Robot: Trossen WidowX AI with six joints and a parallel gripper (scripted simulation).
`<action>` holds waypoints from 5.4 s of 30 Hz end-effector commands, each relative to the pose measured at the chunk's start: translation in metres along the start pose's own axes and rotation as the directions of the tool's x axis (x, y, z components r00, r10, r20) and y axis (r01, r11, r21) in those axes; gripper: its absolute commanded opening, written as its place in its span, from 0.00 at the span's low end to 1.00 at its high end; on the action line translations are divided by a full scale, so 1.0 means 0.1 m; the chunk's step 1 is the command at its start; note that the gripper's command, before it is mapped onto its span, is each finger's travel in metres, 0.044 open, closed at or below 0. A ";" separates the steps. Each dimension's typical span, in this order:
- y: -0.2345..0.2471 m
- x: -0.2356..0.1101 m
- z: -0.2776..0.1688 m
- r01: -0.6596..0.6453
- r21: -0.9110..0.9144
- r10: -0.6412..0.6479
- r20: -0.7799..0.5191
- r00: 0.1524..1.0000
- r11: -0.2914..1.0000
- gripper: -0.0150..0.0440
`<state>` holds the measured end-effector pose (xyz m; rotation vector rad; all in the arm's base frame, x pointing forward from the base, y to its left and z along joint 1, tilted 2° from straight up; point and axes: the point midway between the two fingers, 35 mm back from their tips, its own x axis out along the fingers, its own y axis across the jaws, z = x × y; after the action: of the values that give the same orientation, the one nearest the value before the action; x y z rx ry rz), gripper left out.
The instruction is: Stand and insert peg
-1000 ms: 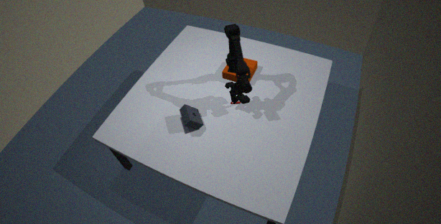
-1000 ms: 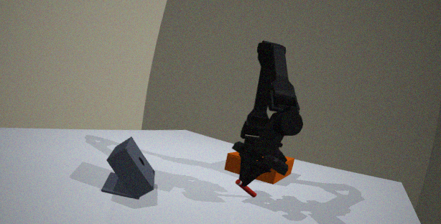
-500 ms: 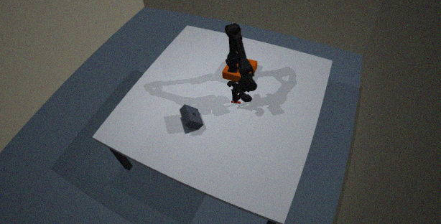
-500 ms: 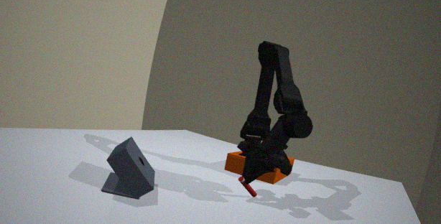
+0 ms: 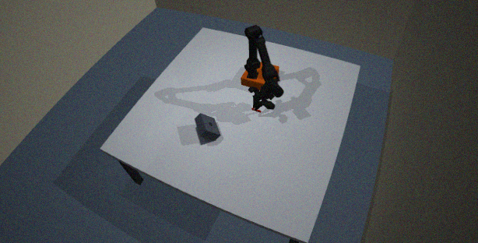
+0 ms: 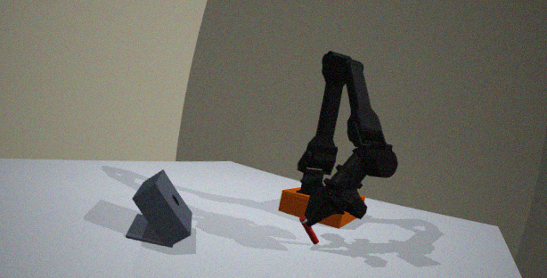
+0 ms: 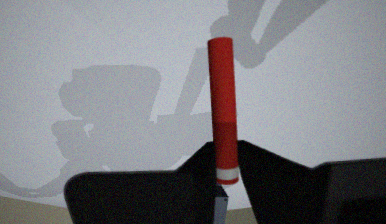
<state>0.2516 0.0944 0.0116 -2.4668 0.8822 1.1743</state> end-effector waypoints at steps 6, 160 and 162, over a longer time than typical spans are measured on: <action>0.01 -0.04 0.04 -0.003 0.002 0.003 -0.077 0.997 1.000 0.34; 0.04 -0.27 0.51 0.006 -0.076 -0.048 -0.561 0.827 0.997 0.34; 0.04 -0.27 0.52 0.007 -0.079 -0.050 -0.562 0.825 0.997 0.34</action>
<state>0.2059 0.1272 0.0007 -2.9347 0.9425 0.4497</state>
